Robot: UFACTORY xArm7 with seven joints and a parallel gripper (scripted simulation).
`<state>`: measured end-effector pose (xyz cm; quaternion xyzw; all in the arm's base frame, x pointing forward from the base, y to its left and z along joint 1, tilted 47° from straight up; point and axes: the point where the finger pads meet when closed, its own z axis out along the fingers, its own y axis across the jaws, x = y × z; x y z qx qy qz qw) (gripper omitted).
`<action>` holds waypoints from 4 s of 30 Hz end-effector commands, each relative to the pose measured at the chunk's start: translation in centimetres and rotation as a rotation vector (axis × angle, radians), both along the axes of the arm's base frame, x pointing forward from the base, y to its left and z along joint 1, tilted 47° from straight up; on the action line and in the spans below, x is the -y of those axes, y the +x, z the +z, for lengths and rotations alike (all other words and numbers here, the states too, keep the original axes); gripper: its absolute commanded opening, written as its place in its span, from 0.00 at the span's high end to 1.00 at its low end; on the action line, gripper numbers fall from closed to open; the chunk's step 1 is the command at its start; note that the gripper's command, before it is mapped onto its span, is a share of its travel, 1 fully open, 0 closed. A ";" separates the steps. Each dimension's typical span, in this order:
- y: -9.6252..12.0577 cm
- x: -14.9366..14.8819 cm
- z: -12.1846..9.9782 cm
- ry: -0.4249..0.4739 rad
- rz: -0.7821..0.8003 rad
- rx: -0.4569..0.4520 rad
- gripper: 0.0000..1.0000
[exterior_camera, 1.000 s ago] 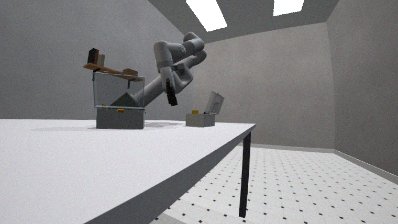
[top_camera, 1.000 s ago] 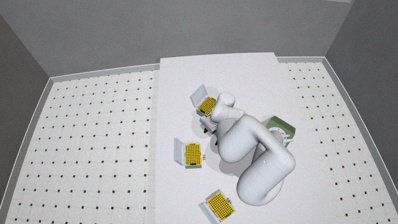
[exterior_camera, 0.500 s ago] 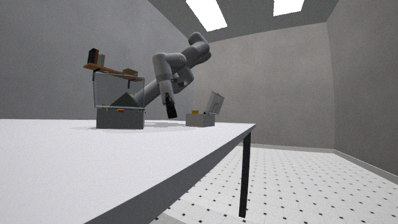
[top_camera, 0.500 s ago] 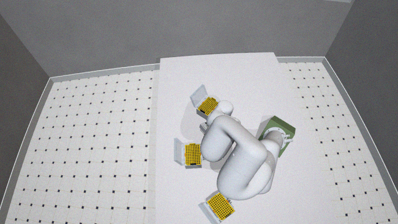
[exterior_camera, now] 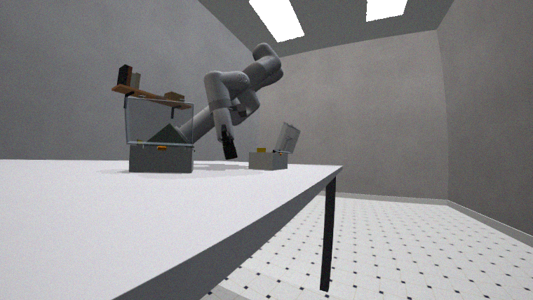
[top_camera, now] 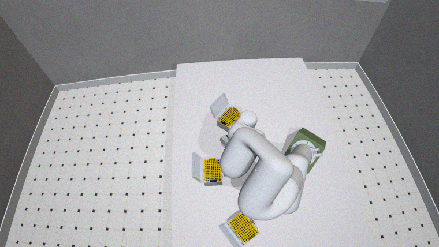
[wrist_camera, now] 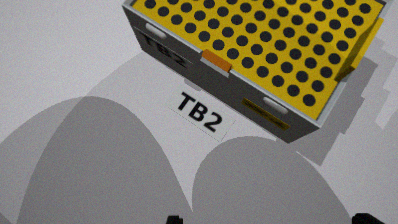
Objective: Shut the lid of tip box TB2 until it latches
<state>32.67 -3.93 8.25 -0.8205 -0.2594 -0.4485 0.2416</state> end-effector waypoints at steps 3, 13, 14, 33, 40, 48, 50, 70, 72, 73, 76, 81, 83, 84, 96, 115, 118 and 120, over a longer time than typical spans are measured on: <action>0.0 0.1 0.0 -0.001 -0.002 0.001 0.00; 0.0 0.1 0.0 -0.001 -0.002 0.001 0.00; 0.0 0.1 0.0 -0.001 -0.002 0.001 0.00; 0.0 0.1 0.0 -0.001 -0.002 0.001 0.00; -0.7 1.0 1.1 -0.001 -0.002 0.001 0.00; -2.3 2.9 3.5 -0.002 -0.002 0.001 0.00; -2.5 3.2 3.8 -0.002 -0.002 0.001 0.00; -6.8 8.2 10.0 -0.002 -0.002 0.001 0.00; -7.0 8.4 10.3 -0.002 -0.002 0.001 0.00; -7.0 8.4 10.3 -0.002 -0.002 0.001 0.00; -7.0 8.4 10.3 -0.002 -0.002 0.001 0.00; -7.0 8.4 10.3 -0.002 -0.002 0.001 1.00; -7.0 8.4 10.3 -0.002 -0.002 0.001 1.00; -7.0 8.4 10.3 -0.002 -0.002 0.001 1.00; -6.3 8.3 11.0 0.015 -0.034 -0.054 1.00; 0.1 7.6 16.7 0.163 -0.308 -0.528 1.00; 0.4 7.6 17.0 0.170 -0.322 -0.553 1.00; 1.2 7.5 17.7 0.171 -0.322 -0.553 1.00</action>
